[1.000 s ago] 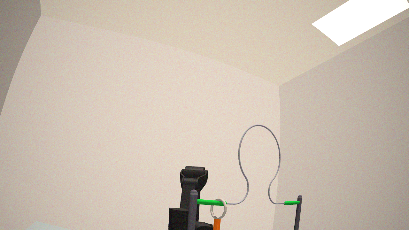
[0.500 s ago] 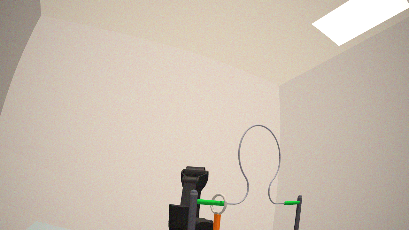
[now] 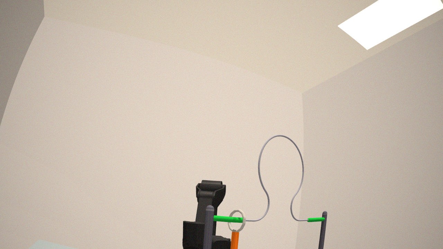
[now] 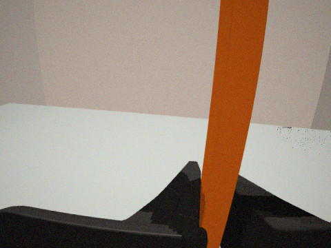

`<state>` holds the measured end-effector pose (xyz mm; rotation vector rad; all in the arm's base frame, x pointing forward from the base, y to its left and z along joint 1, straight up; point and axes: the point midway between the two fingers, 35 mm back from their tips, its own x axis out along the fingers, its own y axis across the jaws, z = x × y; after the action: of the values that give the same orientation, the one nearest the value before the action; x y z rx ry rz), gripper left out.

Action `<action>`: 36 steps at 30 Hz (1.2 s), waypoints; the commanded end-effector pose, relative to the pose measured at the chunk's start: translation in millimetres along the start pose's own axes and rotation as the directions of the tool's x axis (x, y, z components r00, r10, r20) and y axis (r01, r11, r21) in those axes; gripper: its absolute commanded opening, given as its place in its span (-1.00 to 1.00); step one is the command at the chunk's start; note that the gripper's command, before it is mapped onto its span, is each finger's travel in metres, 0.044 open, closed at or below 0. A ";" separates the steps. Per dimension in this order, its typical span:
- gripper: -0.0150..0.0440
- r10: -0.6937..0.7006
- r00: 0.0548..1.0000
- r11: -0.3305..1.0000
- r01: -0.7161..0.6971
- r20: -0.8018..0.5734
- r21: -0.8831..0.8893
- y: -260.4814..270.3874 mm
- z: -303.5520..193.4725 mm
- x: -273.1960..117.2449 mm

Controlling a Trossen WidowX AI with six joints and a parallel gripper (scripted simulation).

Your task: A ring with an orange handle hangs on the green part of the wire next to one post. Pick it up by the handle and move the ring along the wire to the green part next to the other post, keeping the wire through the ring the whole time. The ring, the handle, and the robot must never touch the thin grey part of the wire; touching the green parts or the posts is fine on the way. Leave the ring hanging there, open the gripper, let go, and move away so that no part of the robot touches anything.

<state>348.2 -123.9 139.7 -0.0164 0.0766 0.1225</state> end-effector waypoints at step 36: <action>-1.00 0.002 1.000 0.999 -0.002 -0.002 0.047 42.0 2.4 1.5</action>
<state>346.6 -86.8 142.1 0.0126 0.0788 0.1244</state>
